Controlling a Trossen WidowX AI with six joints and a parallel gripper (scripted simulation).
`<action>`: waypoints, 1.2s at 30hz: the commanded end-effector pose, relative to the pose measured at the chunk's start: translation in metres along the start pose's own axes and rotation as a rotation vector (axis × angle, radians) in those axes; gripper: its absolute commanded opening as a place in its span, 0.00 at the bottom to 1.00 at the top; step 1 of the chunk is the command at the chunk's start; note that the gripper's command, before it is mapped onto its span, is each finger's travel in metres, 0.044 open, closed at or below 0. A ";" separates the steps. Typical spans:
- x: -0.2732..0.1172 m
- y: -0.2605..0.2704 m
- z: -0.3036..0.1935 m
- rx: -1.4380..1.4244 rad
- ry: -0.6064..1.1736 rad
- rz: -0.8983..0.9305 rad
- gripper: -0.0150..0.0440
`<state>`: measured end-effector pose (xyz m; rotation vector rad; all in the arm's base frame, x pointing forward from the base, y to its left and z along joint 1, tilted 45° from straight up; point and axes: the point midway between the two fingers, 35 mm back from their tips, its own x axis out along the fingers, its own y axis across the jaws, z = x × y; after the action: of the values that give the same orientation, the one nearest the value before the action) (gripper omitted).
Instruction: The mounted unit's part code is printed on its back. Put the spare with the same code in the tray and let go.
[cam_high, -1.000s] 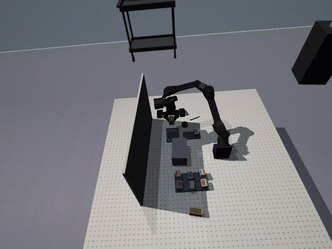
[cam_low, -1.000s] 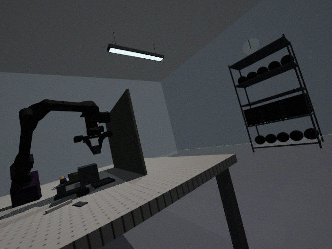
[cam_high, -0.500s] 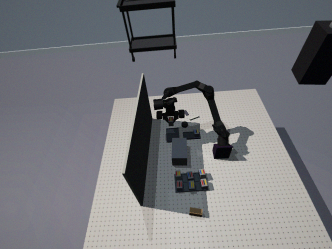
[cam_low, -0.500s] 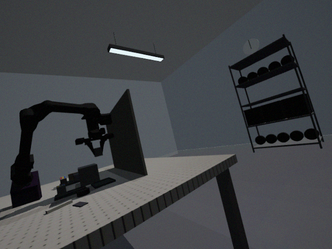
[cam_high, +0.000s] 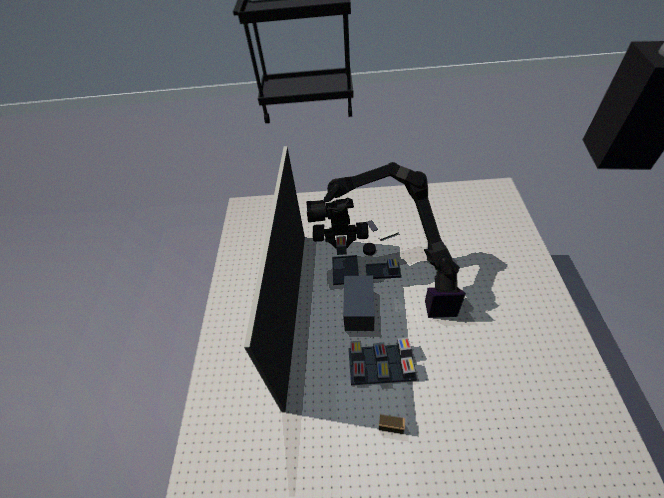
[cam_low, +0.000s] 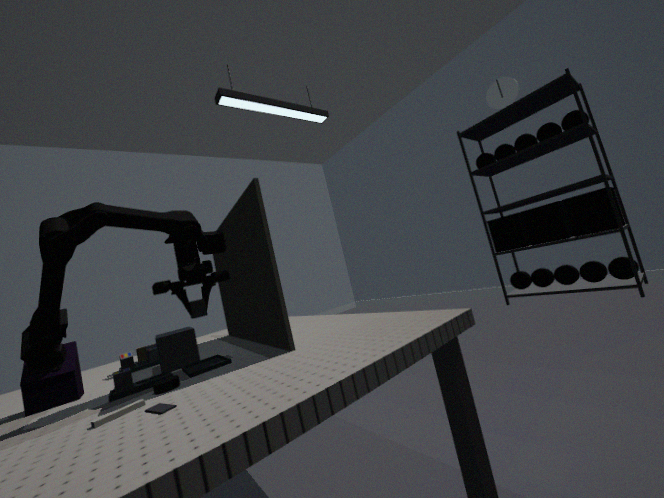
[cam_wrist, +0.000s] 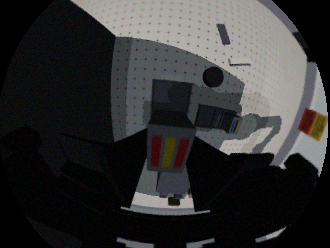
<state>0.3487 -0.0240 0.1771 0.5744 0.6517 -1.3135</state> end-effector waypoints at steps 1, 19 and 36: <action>0.005 -0.001 -0.001 -0.009 -0.003 -0.007 0.25; 0.021 0.000 -0.001 -0.008 -0.001 -0.007 0.25; 0.036 0.001 -0.001 -0.008 -0.001 -0.006 0.25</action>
<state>0.3559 -0.0449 0.1546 0.5757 0.6518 -1.3126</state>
